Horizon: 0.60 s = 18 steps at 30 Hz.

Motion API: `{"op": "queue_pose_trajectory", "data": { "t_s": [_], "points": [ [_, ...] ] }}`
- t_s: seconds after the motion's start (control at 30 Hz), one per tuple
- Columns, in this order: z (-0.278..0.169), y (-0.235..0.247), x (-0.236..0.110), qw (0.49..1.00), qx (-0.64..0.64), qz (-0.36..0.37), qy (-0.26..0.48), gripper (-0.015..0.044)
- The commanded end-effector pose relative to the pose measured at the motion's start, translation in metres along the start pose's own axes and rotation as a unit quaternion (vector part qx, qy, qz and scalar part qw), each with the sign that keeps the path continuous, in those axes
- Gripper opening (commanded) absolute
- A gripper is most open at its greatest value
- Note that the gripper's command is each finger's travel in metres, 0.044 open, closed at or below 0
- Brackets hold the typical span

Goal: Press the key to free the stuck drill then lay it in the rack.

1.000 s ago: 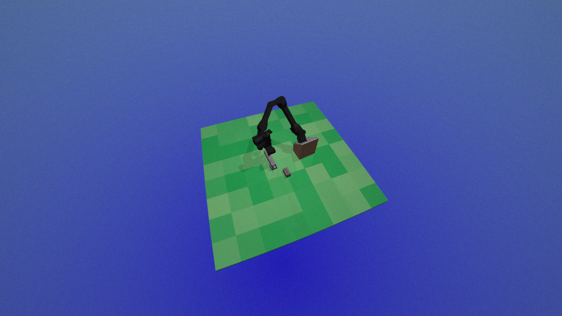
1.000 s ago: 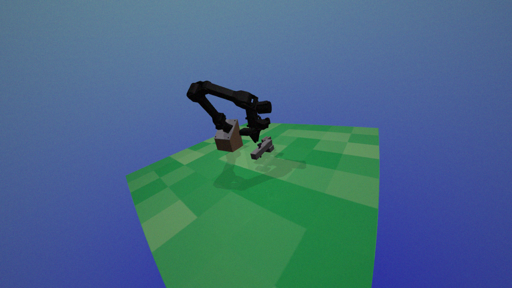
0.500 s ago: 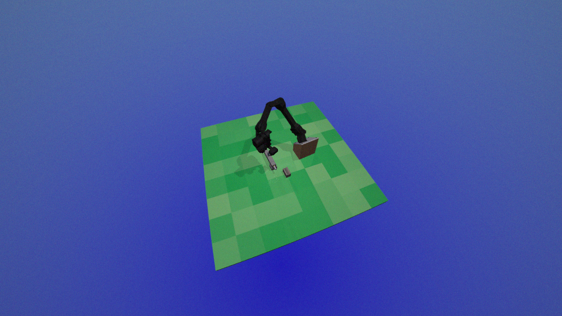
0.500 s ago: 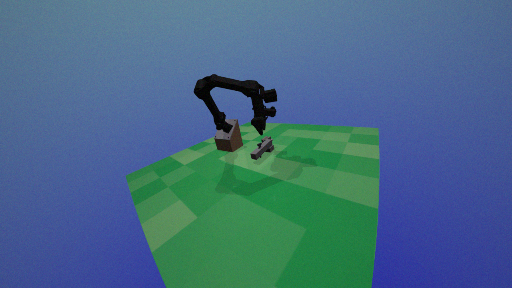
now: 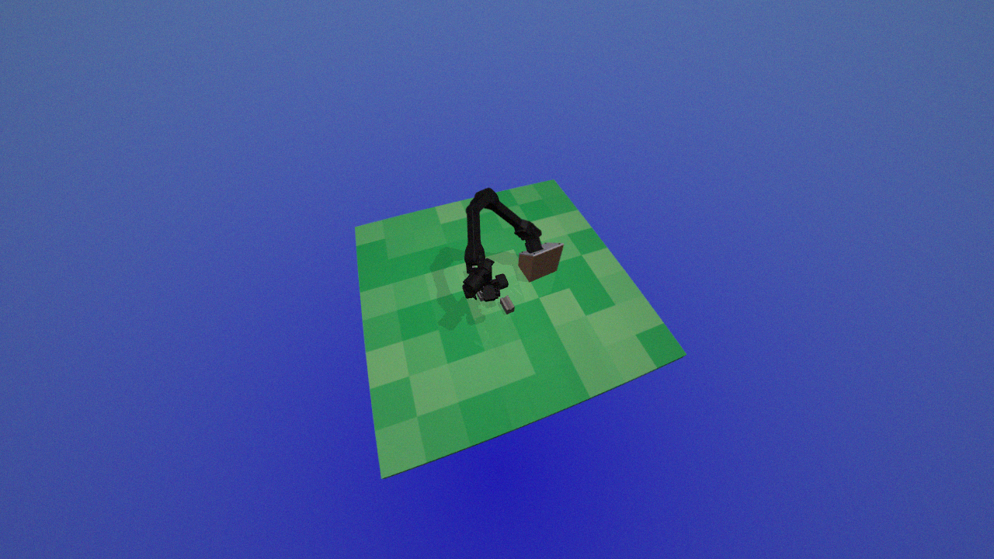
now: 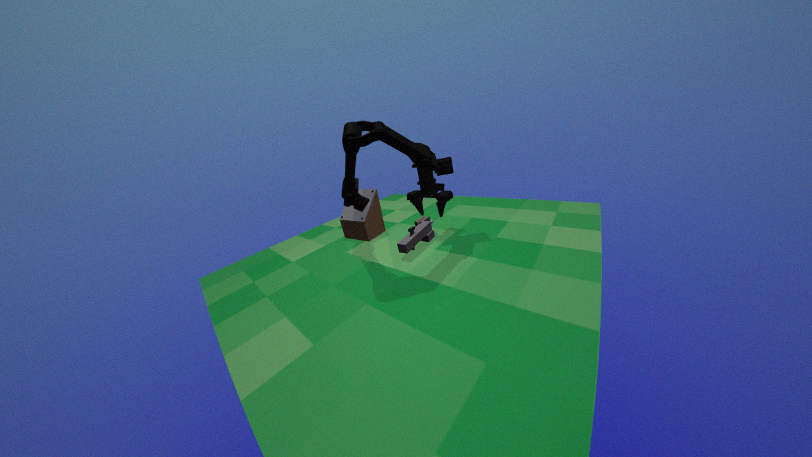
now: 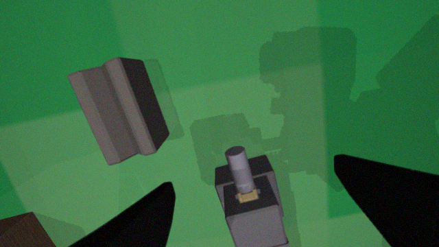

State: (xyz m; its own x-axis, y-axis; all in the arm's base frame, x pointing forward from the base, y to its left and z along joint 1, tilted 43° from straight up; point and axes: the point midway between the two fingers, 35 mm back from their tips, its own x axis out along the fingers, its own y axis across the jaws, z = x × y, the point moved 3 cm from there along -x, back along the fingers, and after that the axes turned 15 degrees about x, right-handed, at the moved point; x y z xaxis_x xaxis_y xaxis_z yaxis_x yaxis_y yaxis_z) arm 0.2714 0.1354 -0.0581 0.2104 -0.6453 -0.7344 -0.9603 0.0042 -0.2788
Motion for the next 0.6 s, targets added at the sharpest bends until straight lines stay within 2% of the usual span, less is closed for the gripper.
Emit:
{"op": "queue_pose_trajectory", "data": {
  "t_s": [0.0,0.57],
  "points": [
    [0.0078,0.0098,0.0093,0.998,-0.055,0.005,0.002,0.044],
    [0.0064,0.0088,0.0164,0.998,-0.055,0.005,0.002,0.044]
  ]
}}
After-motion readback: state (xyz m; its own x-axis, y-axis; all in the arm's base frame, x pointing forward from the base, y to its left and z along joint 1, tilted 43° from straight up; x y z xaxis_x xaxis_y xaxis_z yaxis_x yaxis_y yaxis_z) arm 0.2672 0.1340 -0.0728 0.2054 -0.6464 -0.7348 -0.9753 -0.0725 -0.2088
